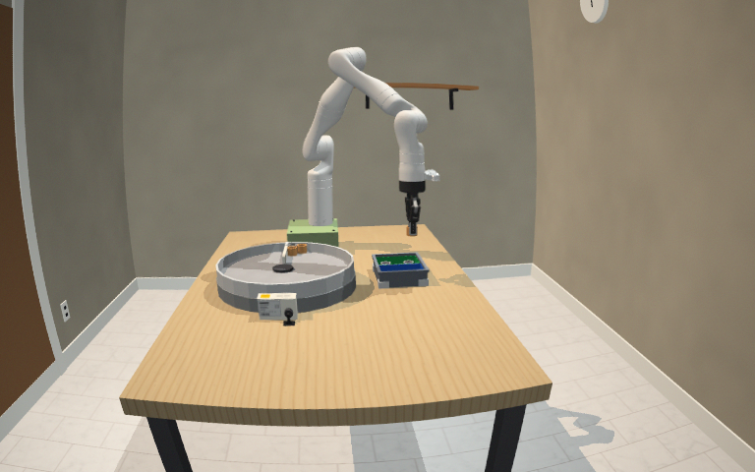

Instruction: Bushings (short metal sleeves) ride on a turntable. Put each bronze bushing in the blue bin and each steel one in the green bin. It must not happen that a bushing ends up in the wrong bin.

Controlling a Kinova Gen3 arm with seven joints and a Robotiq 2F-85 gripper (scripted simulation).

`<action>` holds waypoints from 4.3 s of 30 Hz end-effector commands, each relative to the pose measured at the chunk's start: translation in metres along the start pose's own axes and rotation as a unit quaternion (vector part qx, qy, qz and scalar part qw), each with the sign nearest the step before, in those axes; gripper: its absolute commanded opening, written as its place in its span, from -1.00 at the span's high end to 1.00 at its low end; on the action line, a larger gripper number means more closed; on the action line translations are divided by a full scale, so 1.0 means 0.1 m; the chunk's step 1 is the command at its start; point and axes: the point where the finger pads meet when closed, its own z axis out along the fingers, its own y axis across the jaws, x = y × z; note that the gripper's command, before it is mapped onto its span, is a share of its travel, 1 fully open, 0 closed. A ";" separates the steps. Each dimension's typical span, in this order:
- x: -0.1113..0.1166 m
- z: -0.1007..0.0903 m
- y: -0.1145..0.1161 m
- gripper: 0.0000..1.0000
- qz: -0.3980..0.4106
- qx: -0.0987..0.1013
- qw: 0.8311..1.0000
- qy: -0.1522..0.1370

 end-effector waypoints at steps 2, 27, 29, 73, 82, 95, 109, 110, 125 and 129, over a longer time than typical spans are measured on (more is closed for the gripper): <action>0.06 0.05 -0.02 1.00 -0.004 0.003 1.000 -0.001; 0.05 0.36 -0.02 1.00 -0.005 0.003 1.000 0.000; 0.05 0.46 -0.02 1.00 -0.005 0.003 1.000 0.000; 0.06 0.95 -0.02 1.00 -0.004 0.003 1.000 0.000; 0.06 1.01 -0.02 1.00 -0.004 0.003 1.000 0.000; 0.06 1.07 -0.02 1.00 -0.004 0.003 1.000 0.000; 0.06 1.14 -0.02 1.00 -0.004 0.003 1.000 0.000; 0.06 1.16 -0.02 1.00 -0.004 0.003 1.000 0.000; 0.06 1.20 -0.02 1.00 -0.004 0.003 1.000 0.000; 0.06 1.25 -0.02 1.00 -0.004 0.003 1.000 0.000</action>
